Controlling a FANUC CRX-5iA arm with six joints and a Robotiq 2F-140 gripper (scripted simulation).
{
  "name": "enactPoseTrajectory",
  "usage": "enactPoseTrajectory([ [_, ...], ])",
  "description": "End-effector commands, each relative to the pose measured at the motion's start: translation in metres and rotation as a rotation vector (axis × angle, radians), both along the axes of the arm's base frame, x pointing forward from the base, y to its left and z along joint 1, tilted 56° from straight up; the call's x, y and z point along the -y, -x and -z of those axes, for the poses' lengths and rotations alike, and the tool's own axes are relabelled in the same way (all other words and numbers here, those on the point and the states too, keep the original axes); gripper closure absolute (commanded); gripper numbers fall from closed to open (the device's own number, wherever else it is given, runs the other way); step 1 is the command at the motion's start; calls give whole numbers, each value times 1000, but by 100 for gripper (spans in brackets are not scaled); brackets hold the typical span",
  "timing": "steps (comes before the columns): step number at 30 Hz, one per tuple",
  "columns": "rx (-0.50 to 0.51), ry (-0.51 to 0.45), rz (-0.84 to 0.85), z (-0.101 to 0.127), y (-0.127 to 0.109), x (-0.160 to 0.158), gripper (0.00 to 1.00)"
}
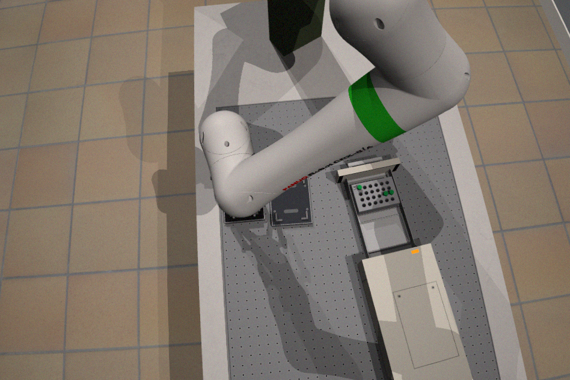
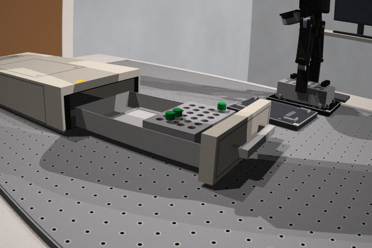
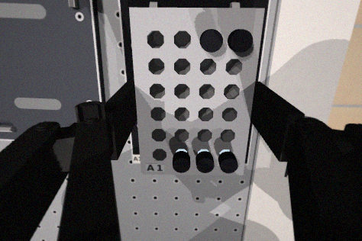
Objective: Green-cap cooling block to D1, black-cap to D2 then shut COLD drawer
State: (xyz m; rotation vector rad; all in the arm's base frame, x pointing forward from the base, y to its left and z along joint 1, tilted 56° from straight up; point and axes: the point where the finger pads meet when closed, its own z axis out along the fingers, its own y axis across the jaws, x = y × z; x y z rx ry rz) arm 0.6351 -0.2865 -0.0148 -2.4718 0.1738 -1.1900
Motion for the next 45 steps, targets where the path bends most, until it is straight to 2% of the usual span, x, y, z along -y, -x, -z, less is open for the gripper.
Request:
enactPoseTrajectory([
  [1, 0, 1, 1, -1, 0, 1, 90],
  [11, 0, 1, 1, -1, 0, 1, 77],
  [13, 0, 1, 1, -1, 0, 1, 77],
  [43, 0, 1, 1, -1, 0, 1, 35],
  [45, 0, 1, 1, -1, 0, 1, 34],
])
